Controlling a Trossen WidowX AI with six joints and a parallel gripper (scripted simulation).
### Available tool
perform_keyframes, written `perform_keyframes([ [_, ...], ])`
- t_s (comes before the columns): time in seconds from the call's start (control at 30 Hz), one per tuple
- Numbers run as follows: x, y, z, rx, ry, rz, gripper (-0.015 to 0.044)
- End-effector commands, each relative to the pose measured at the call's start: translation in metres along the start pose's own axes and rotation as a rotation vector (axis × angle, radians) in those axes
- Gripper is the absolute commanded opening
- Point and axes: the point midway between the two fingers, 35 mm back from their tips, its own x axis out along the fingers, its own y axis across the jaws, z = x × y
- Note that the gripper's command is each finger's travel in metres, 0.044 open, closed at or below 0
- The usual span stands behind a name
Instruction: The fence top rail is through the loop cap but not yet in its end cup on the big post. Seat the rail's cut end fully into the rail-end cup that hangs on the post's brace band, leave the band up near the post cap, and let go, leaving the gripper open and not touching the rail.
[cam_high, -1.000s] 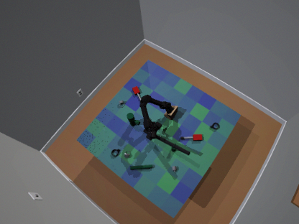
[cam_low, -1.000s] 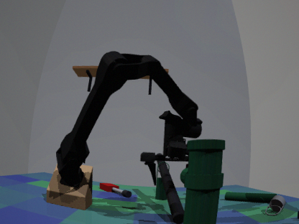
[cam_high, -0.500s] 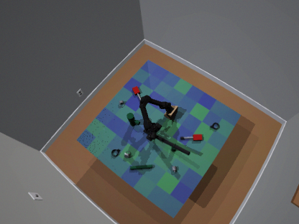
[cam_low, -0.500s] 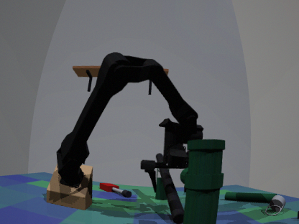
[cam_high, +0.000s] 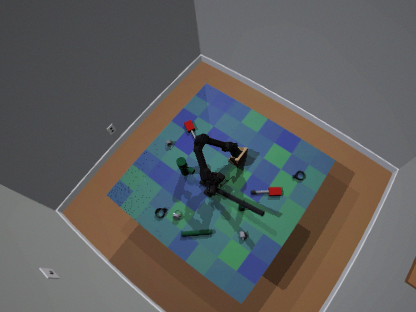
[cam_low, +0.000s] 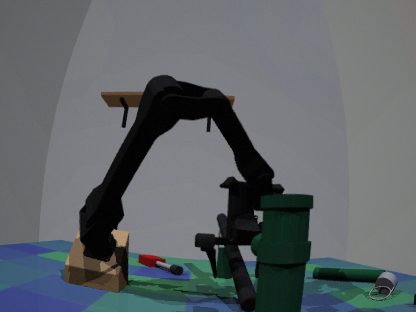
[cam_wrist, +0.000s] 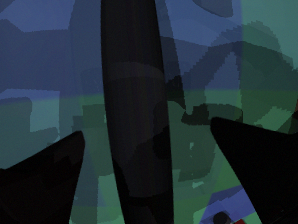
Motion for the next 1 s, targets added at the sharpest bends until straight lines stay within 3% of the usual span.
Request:
perform_keyframes([
  [0.0,0.0071,-0.0016,0.0003,-0.007,-0.005,-0.003,0.044],
  [0.17,0.0126,-0.0022,0.0006,-0.007,-0.006,-0.003,0.044],
  [0.4,0.0126,-0.0022,0.0006,-0.007,-0.006,-0.003,0.0256],
  [0.97,0.0126,-0.0022,0.0006,-0.007,-0.006,-0.003,0.0143],
])
